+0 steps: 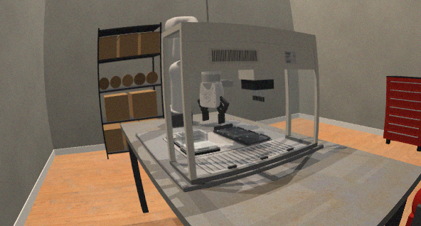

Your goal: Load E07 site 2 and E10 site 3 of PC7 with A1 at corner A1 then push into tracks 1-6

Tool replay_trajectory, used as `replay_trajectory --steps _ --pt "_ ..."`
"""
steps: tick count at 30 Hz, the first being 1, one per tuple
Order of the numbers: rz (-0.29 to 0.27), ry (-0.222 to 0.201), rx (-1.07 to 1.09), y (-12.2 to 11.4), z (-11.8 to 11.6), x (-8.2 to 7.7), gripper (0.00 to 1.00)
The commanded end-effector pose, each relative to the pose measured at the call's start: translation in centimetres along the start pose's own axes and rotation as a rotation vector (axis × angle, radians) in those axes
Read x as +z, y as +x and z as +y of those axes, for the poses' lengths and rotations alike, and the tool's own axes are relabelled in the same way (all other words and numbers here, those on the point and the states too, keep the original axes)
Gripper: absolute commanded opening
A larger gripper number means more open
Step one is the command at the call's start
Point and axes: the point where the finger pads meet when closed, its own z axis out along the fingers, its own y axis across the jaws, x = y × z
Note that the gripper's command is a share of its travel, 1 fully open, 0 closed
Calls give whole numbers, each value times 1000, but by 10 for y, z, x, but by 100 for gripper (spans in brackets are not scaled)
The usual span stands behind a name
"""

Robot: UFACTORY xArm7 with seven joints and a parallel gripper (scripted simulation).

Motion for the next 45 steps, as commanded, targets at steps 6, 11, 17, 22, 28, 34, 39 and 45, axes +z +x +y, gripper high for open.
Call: replay_trajectory --steps 6,11,17,22,28,34,39,45 --pt "-9 -12 189 -32 -20 -9 100" --pt "-13 -17 289 -44 -29 -12 100" --pt "-14 -18 306 -52 -36 -14 100" --pt "-14 -18 306 -52 -36 -14 100" --pt "-14 -18 306 -52 -36 -14 100" --pt "-14 -18 306 -52 -36 -4 100" --pt "-14 -18 306 -52 -35 4 100" --pt "-14 -18 306 -53 -35 11 100"
